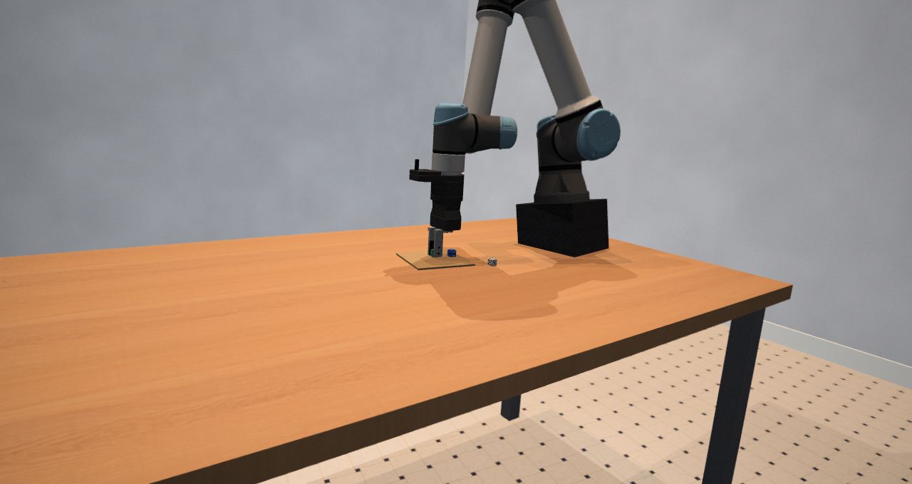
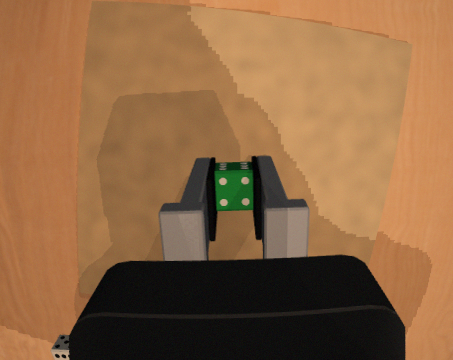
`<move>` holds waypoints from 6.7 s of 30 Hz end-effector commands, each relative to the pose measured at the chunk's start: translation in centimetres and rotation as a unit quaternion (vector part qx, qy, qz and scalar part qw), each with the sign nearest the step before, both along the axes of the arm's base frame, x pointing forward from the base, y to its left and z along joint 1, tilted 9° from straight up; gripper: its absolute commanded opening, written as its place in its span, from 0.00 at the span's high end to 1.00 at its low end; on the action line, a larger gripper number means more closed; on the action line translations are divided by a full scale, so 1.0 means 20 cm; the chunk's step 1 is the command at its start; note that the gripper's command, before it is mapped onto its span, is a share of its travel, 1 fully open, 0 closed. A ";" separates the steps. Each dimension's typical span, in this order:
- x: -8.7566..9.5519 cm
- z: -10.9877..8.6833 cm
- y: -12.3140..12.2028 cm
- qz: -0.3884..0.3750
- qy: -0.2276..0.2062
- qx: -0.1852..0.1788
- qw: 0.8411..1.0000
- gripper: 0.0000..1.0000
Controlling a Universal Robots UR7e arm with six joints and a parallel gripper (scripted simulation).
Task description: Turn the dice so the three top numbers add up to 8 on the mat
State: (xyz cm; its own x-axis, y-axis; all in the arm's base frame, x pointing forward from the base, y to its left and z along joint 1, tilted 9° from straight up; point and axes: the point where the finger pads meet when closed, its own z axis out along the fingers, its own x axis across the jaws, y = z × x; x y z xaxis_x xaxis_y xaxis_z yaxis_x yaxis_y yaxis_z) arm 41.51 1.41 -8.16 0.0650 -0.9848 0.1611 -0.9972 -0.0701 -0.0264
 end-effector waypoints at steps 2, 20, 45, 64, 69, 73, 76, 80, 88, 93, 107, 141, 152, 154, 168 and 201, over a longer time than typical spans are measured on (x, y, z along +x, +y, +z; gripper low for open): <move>0.00 0.00 0.00 0.000 -0.001 0.000 1.000 0.66; 0.00 0.00 0.00 0.000 -0.001 0.000 1.000 0.66; 0.00 -0.02 0.00 0.000 -0.001 0.000 1.000 0.66; 0.00 -0.02 0.00 0.000 -0.001 0.000 1.000 0.66; 0.00 -0.02 0.00 0.000 -0.001 0.000 1.000 0.66; 0.00 -0.02 0.00 0.000 -0.001 0.000 1.000 0.66; 0.00 -0.02 0.00 0.000 -0.001 0.000 1.000 0.66; 0.00 -0.02 0.00 0.000 -0.001 0.000 1.000 0.60; 0.00 -0.02 0.00 0.000 -0.001 0.000 1.000 0.48; 0.00 -0.02 0.00 0.000 -0.001 0.000 1.000 0.36; 0.00 -0.01 0.00 0.000 -0.001 0.000 1.000 0.36; -0.01 0.42 0.07 0.000 -0.001 0.000 1.000 0.36; -0.01 0.43 0.07 0.000 -0.001 0.000 1.000 0.00; -0.01 0.43 0.07 0.000 -0.001 0.000 1.000 0.00; -0.02 0.43 0.07 0.000 -0.001 0.000 1.000 0.00; -0.54 0.24 0.47 0.043 0.006 -0.002 0.999 0.36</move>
